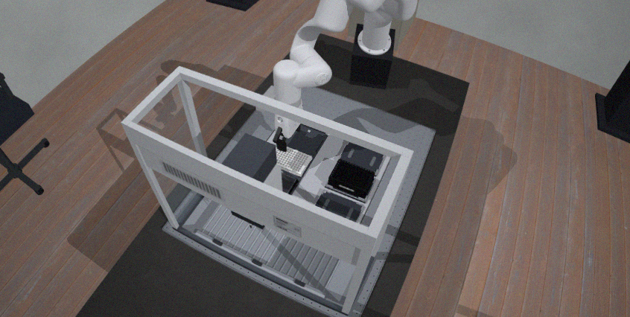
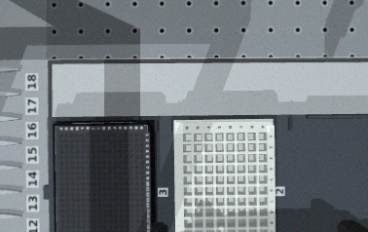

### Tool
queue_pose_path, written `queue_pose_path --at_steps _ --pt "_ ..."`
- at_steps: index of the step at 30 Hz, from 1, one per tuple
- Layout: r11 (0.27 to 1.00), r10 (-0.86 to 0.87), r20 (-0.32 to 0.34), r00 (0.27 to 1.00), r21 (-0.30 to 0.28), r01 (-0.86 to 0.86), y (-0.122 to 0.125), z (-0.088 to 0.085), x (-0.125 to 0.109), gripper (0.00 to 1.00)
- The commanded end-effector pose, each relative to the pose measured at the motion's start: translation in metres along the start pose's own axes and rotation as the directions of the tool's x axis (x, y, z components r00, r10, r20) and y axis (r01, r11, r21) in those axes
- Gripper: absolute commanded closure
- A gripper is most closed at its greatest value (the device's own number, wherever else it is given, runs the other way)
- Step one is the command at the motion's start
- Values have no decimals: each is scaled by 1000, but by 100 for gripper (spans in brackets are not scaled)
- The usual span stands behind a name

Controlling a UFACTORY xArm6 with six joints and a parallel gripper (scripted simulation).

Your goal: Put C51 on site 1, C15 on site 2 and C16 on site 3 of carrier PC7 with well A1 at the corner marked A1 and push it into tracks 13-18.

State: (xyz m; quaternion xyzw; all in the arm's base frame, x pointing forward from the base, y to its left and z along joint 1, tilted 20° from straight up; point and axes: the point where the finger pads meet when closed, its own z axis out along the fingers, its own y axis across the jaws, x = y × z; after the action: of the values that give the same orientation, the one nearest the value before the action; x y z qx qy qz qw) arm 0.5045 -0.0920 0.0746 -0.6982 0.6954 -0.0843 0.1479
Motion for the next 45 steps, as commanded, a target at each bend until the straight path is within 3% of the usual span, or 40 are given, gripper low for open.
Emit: queue_pose_path --at_steps 1,20,45 --pt "1000 0 -1 1000 4 0 -2 -8 0 0" --pt "1000 0 -1 1000 4 0 -2 -14 0 0" --pt "1000 -2 0 1000 4 2 4 -30 -114 0"
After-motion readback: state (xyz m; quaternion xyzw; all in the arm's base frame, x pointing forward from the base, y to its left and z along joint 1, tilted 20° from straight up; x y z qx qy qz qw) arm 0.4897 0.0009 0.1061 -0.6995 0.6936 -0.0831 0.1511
